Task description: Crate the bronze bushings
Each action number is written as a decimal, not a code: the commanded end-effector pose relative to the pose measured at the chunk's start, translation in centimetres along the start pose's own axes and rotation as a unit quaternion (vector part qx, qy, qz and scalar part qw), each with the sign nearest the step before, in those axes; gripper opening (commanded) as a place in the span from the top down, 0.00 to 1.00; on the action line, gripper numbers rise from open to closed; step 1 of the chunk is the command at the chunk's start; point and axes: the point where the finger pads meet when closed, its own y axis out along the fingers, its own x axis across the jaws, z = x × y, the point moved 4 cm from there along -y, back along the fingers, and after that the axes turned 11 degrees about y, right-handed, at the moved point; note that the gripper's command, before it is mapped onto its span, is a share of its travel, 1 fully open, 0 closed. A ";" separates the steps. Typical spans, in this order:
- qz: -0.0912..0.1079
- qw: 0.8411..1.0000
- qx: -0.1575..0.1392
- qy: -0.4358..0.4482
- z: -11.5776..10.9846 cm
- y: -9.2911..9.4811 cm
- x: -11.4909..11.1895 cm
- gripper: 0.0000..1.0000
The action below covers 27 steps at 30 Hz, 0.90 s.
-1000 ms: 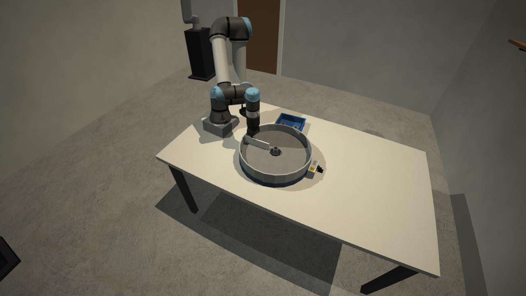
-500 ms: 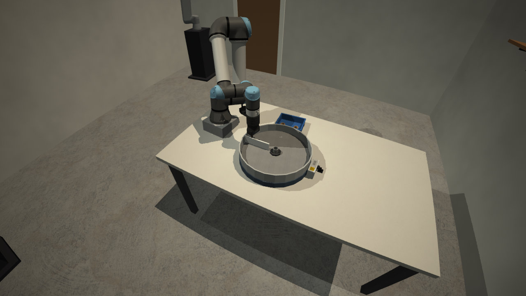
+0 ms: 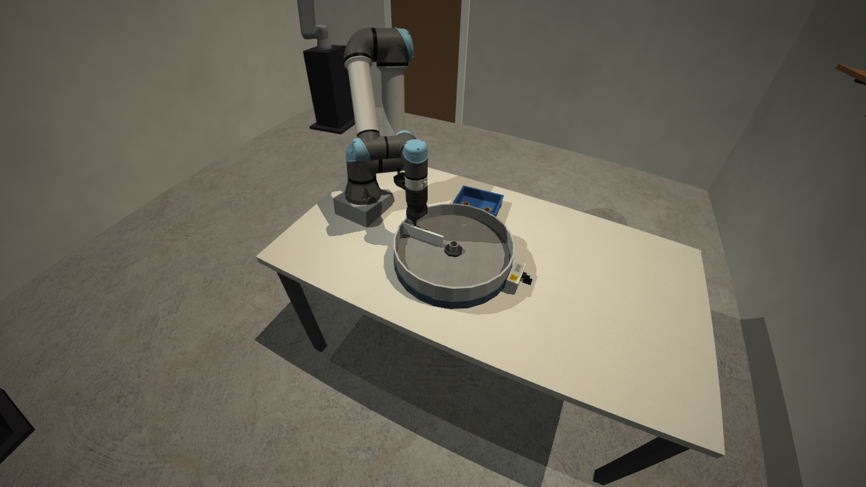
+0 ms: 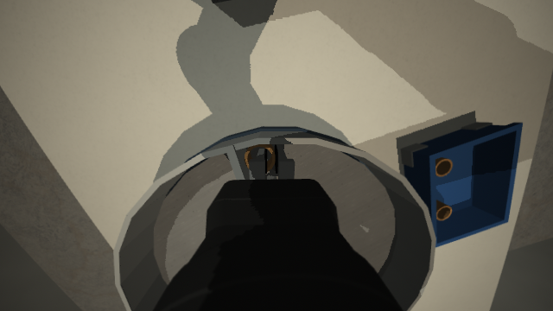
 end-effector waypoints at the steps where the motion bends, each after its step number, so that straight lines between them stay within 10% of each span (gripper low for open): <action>1: 0.000 1.000 0.000 0.000 0.0 0.0 0.0 1.00; 27: 0.000 1.000 -0.001 0.000 0.0 -1.5 0.0 1.00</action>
